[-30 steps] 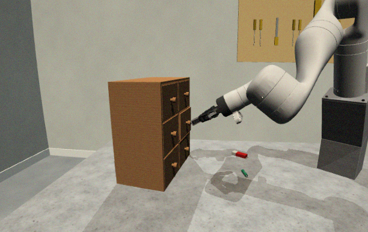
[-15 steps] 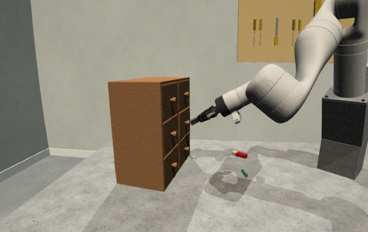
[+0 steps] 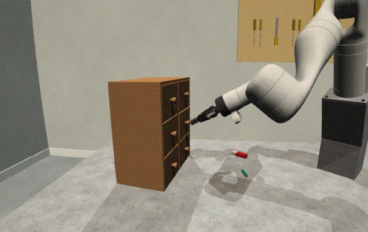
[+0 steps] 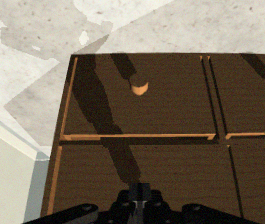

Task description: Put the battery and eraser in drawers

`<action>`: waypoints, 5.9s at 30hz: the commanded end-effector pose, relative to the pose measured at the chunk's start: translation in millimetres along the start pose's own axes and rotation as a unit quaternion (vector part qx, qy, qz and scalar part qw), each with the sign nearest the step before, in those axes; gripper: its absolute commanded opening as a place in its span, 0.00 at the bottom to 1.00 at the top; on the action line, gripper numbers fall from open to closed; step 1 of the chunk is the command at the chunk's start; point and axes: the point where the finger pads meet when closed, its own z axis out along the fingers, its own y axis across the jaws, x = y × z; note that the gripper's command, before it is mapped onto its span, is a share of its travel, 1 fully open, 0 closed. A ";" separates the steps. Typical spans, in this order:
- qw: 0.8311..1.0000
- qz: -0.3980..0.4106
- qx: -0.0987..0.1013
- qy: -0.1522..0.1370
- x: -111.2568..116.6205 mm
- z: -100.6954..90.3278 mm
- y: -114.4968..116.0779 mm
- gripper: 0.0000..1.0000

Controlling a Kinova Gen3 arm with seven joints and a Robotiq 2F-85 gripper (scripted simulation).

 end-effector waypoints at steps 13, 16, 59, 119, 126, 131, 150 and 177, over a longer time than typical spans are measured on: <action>1.000 0.000 0.000 -0.001 -1.2 0.0 0.1 0.00; 1.000 0.000 0.000 -0.001 -1.2 0.0 0.1 0.00; 1.000 0.000 0.000 -0.001 23.9 -43.2 0.1 0.00; 1.000 0.000 0.000 -0.001 25.5 -53.8 47.7 0.00; 1.000 0.000 0.000 -0.001 25.8 -55.8 56.8 0.00; 1.000 0.000 0.000 -0.001 26.0 -57.4 63.9 0.00; 1.000 0.000 0.000 -0.001 26.8 -62.7 88.1 0.00; 1.000 0.000 0.000 -0.001 27.9 -70.3 122.2 0.00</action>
